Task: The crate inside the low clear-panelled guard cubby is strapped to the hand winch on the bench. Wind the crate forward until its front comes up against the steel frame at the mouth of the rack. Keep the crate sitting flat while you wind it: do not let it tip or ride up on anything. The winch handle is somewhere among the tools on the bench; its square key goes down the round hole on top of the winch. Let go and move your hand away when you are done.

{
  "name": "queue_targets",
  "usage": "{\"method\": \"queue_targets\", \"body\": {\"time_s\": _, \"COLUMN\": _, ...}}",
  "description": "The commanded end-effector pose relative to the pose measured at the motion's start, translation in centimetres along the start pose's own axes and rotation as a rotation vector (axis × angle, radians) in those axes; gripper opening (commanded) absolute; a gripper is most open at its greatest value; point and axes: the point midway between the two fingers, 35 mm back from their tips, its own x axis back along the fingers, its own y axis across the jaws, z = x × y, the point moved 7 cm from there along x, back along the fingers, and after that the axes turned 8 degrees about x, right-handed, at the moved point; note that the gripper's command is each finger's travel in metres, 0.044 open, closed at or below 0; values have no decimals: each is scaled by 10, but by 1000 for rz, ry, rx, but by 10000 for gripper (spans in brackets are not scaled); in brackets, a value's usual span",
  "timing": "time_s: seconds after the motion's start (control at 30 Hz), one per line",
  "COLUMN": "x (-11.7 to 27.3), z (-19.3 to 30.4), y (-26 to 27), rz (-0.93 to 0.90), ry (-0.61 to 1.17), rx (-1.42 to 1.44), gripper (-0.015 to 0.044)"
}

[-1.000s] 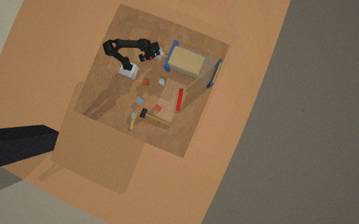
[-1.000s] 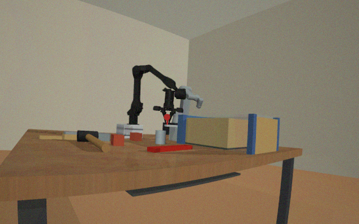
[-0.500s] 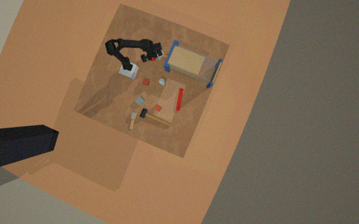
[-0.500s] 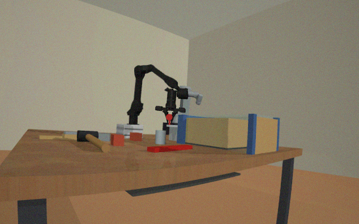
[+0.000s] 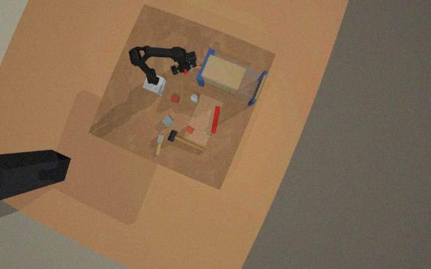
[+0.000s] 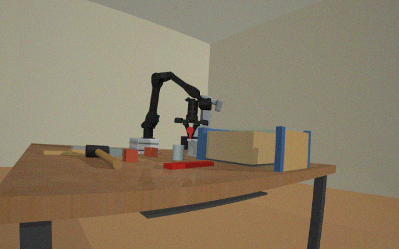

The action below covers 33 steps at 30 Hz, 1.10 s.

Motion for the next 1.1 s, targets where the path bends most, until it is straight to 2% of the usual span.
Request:
{"method": "queue_targets", "body": {"time_s": 0.0, "x": 2, "z": 5, "y": -12, "rz": 31, "ry": 15, "rx": 0, "gripper": 0}}
{"method": "queue_targets", "body": {"time_s": 0.17, "x": 0, "z": 2, "y": -4, "rz": -2, "ry": 2, "rx": -1, "gripper": 0}}
{"method": "queue_targets", "body": {"time_s": 0.73, "x": 0, "z": 2, "y": -4, "rz": -3, "ry": 2, "rx": -1, "gripper": 440}}
{"method": "queue_targets", "body": {"time_s": 0.83, "x": 6, "z": 2, "y": -5, "rz": -3, "ry": 1, "rx": -1, "gripper": 440}}
{"method": "queue_targets", "body": {"time_s": 1.07, "x": 65, "z": 0, "y": -2, "rz": -3, "ry": -3, "rx": 2, "gripper": 440}}
